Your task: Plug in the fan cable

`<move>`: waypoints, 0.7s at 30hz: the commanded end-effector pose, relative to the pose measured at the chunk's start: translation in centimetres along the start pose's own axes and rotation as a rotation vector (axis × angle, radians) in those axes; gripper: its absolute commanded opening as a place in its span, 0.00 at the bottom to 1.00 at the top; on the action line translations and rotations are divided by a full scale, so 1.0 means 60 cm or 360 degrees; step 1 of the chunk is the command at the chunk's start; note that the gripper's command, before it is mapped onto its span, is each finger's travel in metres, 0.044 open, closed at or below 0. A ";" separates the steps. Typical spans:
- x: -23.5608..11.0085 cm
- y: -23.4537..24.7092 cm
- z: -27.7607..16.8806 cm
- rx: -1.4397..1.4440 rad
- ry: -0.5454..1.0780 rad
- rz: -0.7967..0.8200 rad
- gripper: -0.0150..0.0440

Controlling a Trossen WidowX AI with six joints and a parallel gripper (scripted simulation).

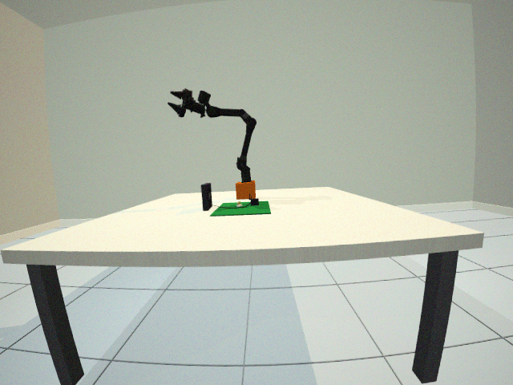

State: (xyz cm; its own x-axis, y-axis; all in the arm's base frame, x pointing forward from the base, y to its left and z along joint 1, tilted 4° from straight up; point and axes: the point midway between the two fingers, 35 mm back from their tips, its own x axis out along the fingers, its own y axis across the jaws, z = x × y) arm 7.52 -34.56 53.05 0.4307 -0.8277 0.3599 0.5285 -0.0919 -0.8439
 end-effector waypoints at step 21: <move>-0.043 0.533 0.183 0.1822 0.0651 0.1447 1.00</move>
State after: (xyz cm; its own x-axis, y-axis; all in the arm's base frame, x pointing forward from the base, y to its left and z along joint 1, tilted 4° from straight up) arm 28.75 -31.69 33.62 0.7806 -0.5649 -0.2675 0.5702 0.8189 -0.0655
